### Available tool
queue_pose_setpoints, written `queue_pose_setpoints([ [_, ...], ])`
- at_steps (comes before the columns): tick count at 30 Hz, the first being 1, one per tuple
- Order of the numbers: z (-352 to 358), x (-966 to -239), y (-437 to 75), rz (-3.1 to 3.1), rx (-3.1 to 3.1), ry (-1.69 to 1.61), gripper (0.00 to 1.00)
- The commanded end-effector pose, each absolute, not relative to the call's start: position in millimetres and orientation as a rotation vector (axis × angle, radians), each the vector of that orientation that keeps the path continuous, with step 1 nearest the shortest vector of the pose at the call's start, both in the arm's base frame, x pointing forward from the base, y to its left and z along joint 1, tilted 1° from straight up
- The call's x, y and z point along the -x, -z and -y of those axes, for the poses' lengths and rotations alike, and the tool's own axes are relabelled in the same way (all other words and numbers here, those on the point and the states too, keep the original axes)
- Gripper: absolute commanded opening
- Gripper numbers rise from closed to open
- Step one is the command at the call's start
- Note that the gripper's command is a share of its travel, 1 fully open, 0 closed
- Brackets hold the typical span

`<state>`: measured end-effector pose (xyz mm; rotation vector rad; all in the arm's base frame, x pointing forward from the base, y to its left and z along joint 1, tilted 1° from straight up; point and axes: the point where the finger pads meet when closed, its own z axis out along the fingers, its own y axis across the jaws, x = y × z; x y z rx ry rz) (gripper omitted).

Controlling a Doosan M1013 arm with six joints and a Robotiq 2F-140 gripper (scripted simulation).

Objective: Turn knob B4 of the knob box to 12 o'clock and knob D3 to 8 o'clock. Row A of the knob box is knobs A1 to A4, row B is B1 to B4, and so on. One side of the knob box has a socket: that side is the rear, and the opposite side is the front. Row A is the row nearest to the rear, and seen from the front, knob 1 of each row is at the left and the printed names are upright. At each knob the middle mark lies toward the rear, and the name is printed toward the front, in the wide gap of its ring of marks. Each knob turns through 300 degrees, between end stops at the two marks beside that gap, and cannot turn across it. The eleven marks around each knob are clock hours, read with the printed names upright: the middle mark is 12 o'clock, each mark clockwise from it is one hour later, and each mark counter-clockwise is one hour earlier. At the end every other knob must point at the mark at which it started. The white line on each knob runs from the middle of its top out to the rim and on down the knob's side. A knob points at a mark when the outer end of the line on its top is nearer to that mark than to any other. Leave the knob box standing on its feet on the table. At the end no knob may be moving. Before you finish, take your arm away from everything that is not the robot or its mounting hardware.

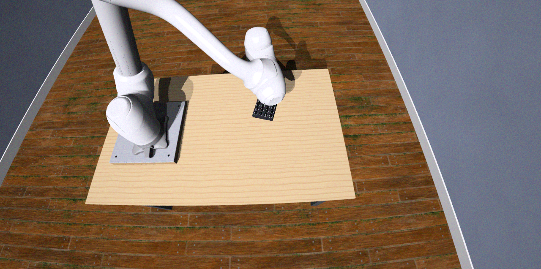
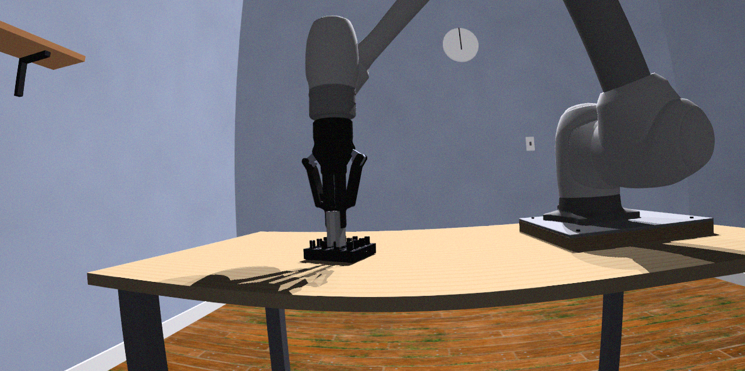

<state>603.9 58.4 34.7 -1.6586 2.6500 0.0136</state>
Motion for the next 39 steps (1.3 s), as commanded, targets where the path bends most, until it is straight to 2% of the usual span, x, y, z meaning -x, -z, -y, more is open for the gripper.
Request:
queue_pose_setpoints([
  [1,-58.4,-603.9,-34.8,-2.657,1.647,-0.013,0.05],
  [23,-58.4,-603.9,-34.8,-2.666,1.633,-0.014,0.05],
  [24,-58.4,-603.9,-34.8,-2.666,1.633,-0.014,0.12],
  [39,-58.4,-603.9,-34.8,-2.666,1.633,-0.014,0.12],
])
